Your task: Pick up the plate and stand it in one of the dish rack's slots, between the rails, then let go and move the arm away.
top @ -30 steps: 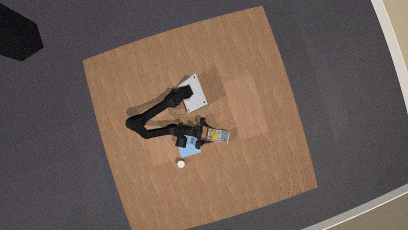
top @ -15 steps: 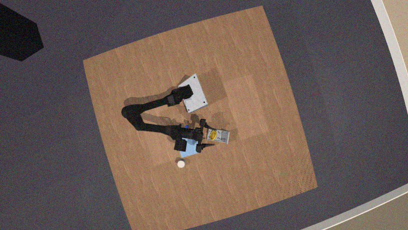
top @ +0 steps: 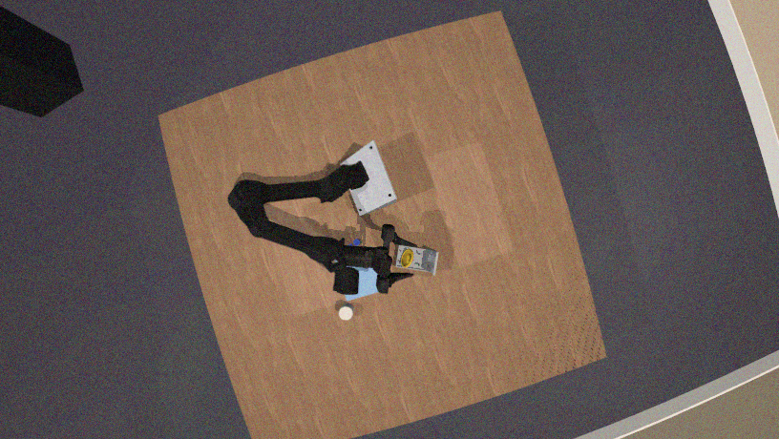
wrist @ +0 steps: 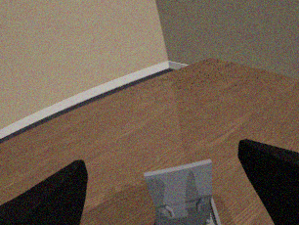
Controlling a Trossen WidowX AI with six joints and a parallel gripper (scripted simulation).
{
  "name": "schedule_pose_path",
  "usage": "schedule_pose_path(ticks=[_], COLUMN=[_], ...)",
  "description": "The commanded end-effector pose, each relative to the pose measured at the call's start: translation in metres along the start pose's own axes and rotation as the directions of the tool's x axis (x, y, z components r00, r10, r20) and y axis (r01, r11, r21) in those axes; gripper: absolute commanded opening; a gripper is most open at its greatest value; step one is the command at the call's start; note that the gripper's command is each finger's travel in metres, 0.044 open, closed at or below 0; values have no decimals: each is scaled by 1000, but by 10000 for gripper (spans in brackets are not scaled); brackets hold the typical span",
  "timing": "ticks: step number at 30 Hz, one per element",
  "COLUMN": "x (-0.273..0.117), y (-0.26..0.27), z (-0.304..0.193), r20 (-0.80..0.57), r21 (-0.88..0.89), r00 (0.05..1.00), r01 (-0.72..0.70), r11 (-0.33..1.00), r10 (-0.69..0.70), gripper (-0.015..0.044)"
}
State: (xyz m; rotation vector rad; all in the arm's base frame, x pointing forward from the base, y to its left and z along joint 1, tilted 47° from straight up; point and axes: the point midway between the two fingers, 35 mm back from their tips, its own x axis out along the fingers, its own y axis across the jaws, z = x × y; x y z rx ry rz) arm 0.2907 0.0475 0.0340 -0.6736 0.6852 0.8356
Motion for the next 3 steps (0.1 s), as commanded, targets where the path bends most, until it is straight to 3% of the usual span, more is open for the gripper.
schedule_pose_path(ticks=[1, 3], x=[1, 1], y=[4, 7], z=[2, 2], r20=[-73, -117], r21=[93, 144], r00=[997, 992], r01=[-19, -27], r11=[995, 989], r10=[26, 44], gripper=[400, 400])
